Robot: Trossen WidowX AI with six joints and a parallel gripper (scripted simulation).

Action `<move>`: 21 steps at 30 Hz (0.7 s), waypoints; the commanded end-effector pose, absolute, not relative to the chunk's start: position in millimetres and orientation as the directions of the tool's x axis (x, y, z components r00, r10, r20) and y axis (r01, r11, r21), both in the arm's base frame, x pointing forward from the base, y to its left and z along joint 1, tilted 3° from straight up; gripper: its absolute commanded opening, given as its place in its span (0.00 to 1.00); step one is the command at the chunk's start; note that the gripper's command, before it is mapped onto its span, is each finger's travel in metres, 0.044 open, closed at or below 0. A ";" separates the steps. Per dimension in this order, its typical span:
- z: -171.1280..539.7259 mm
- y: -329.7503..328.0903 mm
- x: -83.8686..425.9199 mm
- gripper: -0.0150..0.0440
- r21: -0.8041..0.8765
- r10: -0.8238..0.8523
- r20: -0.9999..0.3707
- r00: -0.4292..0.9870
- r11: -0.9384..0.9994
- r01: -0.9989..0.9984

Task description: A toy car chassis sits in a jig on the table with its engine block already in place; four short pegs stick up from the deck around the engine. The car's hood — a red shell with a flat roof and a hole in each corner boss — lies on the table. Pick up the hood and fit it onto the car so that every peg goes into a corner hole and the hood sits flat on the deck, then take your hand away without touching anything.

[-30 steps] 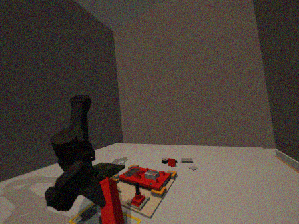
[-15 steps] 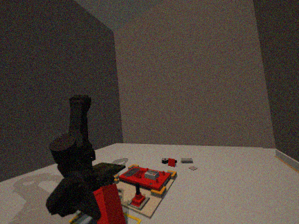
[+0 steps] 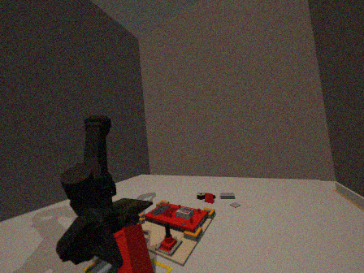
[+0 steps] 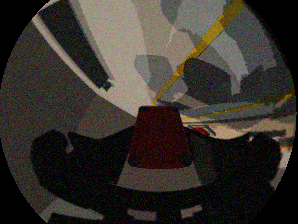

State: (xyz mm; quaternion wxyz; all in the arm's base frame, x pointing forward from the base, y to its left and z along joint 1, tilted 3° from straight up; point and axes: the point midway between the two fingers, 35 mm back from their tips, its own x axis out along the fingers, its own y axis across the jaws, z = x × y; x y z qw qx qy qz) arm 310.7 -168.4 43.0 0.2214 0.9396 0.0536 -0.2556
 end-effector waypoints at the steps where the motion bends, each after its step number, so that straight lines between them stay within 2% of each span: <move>1: 43.0 -168.4 310.7 0.97 0.386 -0.013 -0.504 0.864 -0.898 0.211; 2: 43.0 -168.4 310.7 1.00 0.386 -0.013 -0.504 0.864 -0.898 0.211; 8: 55.1 -173.7 300.5 1.00 0.332 -0.012 -0.509 0.861 -0.925 0.183; 21: 125.1 -173.3 232.2 1.00 0.002 -0.010 -0.509 0.861 -1.000 -0.011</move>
